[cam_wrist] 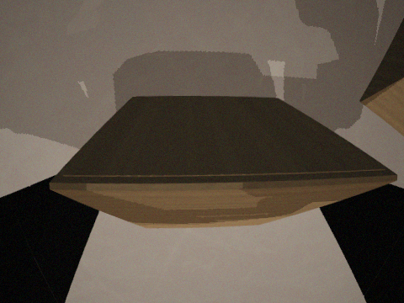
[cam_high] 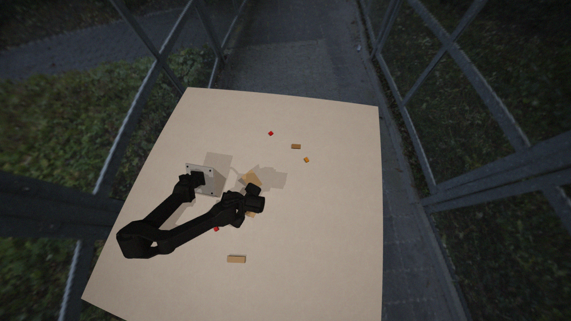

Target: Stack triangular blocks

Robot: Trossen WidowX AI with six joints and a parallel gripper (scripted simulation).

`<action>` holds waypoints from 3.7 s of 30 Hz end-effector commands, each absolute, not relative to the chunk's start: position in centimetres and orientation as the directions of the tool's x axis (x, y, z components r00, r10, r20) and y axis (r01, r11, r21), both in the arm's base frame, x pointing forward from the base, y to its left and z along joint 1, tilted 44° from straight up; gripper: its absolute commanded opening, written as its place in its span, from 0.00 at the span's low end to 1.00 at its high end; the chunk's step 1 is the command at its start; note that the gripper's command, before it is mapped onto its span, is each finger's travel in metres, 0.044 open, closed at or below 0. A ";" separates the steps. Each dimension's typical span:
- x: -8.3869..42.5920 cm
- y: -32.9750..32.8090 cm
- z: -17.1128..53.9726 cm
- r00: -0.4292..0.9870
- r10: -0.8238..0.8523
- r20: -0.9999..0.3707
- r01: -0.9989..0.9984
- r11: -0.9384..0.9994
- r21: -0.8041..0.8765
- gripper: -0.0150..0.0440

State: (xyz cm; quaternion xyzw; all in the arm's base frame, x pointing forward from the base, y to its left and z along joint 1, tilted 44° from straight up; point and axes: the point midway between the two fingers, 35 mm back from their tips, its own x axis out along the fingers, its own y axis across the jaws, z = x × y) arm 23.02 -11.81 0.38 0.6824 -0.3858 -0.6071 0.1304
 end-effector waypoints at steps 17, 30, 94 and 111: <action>22.6 -12.2 -0.1 -0.046 -0.689 -0.723 -0.356 -0.665 0.657 0.59; 22.9 -10.0 2.2 -0.043 -0.687 -0.725 -0.363 -0.665 0.652 0.25; 22.4 -10.3 2.1 -0.048 -0.686 -0.726 -0.970 0.206 -0.130 0.25; 22.3 -10.9 1.5 -0.048 -0.686 -0.726 -0.928 0.300 -0.222 0.25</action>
